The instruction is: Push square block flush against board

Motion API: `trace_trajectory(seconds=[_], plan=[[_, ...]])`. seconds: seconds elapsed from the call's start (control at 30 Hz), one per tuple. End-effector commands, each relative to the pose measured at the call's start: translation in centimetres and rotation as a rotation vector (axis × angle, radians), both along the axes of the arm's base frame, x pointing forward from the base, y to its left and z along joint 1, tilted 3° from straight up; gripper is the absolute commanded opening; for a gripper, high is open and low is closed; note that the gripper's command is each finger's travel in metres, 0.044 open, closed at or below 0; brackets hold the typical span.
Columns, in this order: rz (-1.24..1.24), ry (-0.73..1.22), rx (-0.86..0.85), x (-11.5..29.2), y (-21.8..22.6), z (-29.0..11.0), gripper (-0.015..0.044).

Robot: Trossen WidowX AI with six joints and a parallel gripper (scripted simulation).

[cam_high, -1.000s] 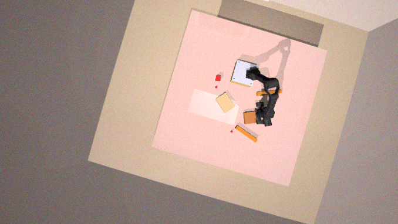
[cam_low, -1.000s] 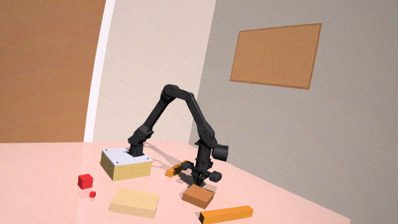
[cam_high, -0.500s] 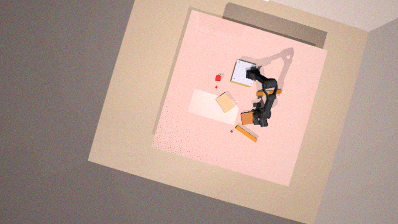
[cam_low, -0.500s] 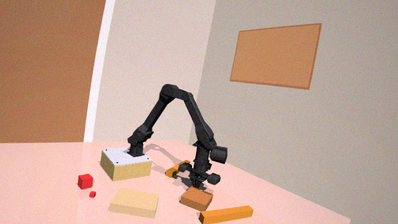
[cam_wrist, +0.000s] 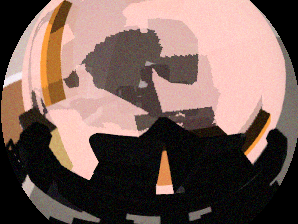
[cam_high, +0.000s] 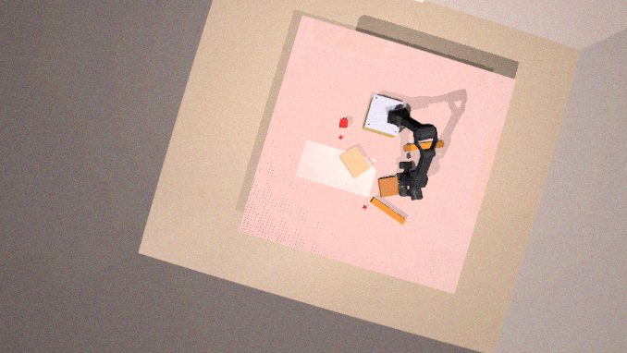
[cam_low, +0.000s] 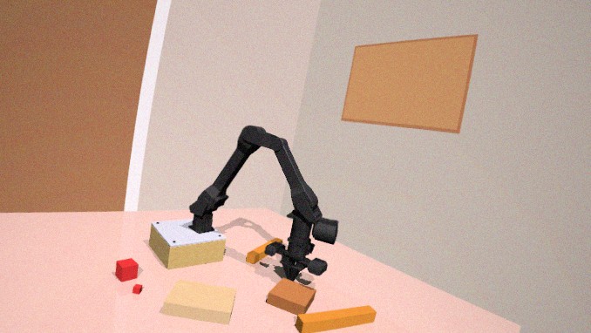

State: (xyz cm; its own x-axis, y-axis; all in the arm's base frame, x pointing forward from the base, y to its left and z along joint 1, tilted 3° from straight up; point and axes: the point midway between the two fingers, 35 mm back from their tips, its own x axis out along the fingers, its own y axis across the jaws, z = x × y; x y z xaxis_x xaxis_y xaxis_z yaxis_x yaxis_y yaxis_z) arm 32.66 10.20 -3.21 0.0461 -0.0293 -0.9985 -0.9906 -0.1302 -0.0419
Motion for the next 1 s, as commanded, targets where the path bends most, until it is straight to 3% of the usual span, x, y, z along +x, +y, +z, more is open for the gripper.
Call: trace_trajectory(seconds=[0.0, 0.7, 0.87, 0.97], plan=[[-0.003, 0.002, -0.003, 0.0, 0.6, -0.1, 0.0], [-0.003, 0.002, -0.001, -0.3, 4.0, -0.2, 0.0], [-0.003, 0.002, -0.001, -0.5, 3.8, 5.0, 0.0], [-0.003, 0.002, -0.001, -0.6, 3.8, 5.3, 0.0]])
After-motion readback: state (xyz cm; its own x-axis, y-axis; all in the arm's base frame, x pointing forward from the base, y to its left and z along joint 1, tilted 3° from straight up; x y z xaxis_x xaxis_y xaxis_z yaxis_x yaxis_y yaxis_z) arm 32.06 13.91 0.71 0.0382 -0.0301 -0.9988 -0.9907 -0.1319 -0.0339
